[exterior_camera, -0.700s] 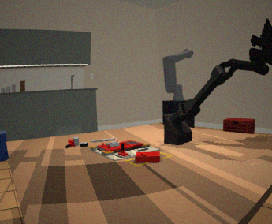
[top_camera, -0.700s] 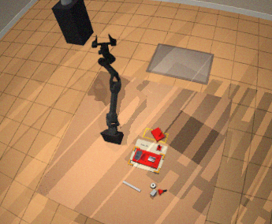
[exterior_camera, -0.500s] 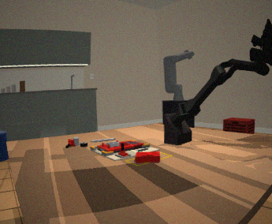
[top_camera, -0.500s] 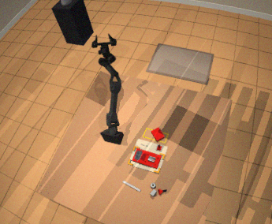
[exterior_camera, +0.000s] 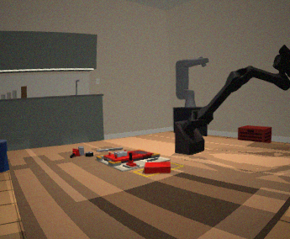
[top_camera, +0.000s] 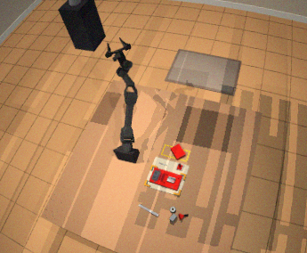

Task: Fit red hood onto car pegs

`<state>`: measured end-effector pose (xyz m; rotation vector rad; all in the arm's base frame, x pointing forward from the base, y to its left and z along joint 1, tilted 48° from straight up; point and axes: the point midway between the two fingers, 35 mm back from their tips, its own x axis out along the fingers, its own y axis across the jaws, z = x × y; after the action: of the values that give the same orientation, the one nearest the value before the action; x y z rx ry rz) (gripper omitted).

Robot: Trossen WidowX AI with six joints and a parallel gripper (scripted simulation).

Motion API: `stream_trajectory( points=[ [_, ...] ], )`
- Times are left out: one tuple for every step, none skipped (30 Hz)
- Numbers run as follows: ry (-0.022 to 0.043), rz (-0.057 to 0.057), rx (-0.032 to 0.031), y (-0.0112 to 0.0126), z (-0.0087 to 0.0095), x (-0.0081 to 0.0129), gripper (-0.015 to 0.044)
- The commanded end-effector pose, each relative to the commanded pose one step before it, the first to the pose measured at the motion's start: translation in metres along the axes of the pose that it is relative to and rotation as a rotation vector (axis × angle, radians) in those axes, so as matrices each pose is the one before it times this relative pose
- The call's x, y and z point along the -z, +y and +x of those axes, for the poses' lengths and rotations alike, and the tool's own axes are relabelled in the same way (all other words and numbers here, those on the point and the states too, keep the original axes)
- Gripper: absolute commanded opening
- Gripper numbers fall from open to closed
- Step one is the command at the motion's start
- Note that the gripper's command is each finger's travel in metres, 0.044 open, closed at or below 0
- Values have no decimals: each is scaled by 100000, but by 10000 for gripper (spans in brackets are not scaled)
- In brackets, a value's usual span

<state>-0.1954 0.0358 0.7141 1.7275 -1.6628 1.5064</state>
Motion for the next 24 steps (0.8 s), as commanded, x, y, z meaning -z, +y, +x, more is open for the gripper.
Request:
stream_trajectory(
  points=[
    [11036, 3007, -7227, 698, -1723, 3026, 440],
    [2506, 471, -1359, 68, -331, 691, 440],
    [2535, 473, -1304, 55, -333, 698, 440],
    [2563, 476, -1249, 41, -335, 705, 440],
    [2589, 479, -1193, 28, -337, 712, 440],
    [2615, 483, -1137, 15, -339, 718, 440],
    [2639, 488, -1080, 1, -340, 724, 440],
    [2663, 494, -1022, -13, -342, 730, 440],
    [2685, 500, -965, -27, -344, 736, 440],
    [2715, 509, -910, -41, -347, 744, 440],
    [2742, 519, -853, -56, -350, 752, 440],
    [2761, 527, -793, -70, -351, 757, 440],
    [2778, 537, -734, -85, -353, 762, 440],
    [2794, 547, -673, -99, -355, 766, 440],
    [2809, 558, -613, -114, -356, 770, 440],
    [2822, 570, -553, -129, -358, 774, 440],
    [2834, 582, -492, -144, -359, 778, 440],
    [2845, 595, -431, -159, -360, 782, 440],
    [2854, 609, -370, -174, -362, 785, 440],
    [2871, 626, -311, -190, -364, 790, 440],
    [2878, 641, -249, -205, -366, 793, 440],
    [2883, 657, -188, -220, -367, 795, 440],
    [2887, 674, -127, -236, -368, 797, 440],
    [2890, 691, -66, -251, -369, 799, 440]
  ],
)
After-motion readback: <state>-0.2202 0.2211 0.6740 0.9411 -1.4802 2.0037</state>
